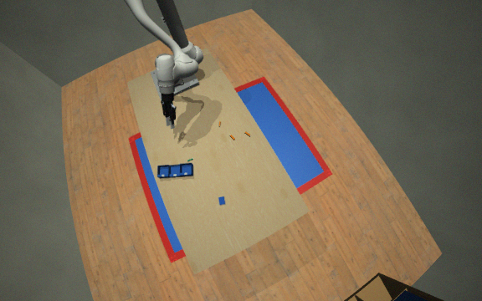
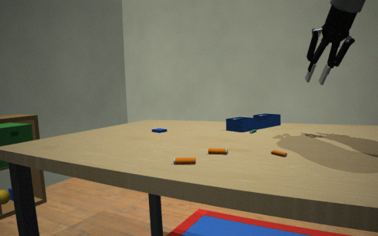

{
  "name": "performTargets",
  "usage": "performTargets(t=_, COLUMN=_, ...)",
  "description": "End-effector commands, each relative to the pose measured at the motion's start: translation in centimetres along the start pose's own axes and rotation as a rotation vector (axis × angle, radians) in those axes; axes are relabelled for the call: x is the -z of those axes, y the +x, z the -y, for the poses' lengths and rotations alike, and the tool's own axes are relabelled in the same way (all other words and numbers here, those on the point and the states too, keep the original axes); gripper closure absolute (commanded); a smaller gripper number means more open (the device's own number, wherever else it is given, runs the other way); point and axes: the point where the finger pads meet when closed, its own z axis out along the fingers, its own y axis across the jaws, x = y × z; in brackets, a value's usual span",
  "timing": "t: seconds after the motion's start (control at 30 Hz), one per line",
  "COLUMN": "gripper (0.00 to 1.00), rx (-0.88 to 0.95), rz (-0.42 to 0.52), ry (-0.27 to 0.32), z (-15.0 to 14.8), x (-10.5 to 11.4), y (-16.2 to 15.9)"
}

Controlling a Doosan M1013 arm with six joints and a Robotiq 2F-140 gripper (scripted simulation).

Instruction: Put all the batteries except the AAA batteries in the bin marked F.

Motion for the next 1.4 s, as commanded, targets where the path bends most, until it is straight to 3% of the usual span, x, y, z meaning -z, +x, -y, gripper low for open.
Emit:
performTargets(t=0.0, gripper=0.85, rx=0.137, rz=0.064, ry=-0.042, z=-0.4, x=0.6, y=-0.8)
performTargets(t=0.33, gripper=0.85, rx=0.374, rz=0.174, ry=-0.079, z=-1.1, x=1.8, y=-3.1)
performTargets(t=0.67, gripper=0.85, rx=0.581, rz=0.285, ry=-0.074, z=-1.4, x=3.6, y=-5.8)
performTargets(t=1.1, gripper=0.85, rx=0.941, rz=0.496, ry=0.024, z=-1.0, x=7.2, y=-10.3)
performTargets(t=1.23, gripper=0.85, rx=0.989, rz=0.527, ry=0.046, z=-1.0, x=7.4, y=-10.5)
performTargets(t=1.37, gripper=0.85, rx=1.111, rz=0.595, ry=0.114, z=-0.6, x=8.9, y=-12.1)
